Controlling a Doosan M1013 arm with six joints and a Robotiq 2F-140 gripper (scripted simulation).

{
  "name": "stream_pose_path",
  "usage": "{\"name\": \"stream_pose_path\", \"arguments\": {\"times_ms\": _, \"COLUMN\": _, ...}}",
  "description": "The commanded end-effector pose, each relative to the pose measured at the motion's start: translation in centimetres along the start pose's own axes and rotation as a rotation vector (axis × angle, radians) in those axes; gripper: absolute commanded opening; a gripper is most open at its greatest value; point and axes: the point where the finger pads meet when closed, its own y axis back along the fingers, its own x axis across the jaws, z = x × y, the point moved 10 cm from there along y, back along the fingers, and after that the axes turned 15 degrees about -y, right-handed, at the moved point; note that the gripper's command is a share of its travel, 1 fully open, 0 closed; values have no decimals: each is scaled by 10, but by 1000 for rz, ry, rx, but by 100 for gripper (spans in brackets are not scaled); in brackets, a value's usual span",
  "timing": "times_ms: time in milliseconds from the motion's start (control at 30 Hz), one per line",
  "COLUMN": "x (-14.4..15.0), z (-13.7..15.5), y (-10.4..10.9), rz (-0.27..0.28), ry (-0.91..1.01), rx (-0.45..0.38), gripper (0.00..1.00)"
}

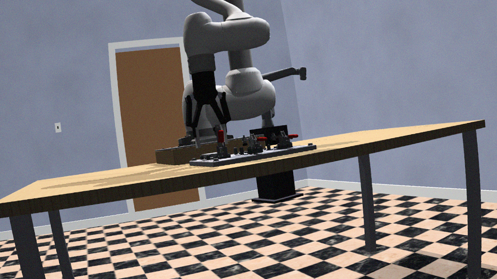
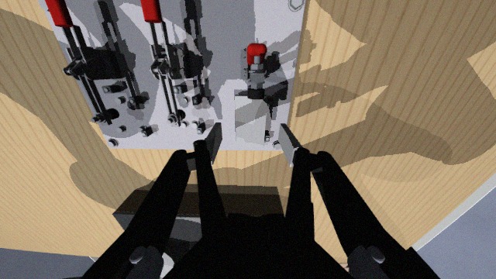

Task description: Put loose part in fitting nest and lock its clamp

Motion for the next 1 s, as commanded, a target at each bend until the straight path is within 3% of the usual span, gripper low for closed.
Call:
{"name": "stream_pose_path", "arguments": {"times_ms": 0, "x": 0, "z": -1, "y": 13, "rz": -2, "ry": 0, "rx": 0, "gripper": 62}}
{"name": "stream_pose_path", "arguments": {"times_ms": 267, "x": 0, "z": -1, "y": 32, "rz": -2, "ry": 0, "rx": 0, "gripper": 62}}
{"name": "stream_pose_path", "arguments": {"times_ms": 867, "x": 0, "z": -1, "y": 34, "rz": -2, "ry": 0, "rx": 0, "gripper": 62}}
{"name": "stream_pose_path", "arguments": {"times_ms": 900, "x": 0, "z": -1, "y": 34, "rz": -2, "ry": 0, "rx": 0, "gripper": 10}}
{"name": "stream_pose_path", "arguments": {"times_ms": 967, "x": 0, "z": -1, "y": 34, "rz": -2, "ry": 0, "rx": 0, "gripper": 10}}
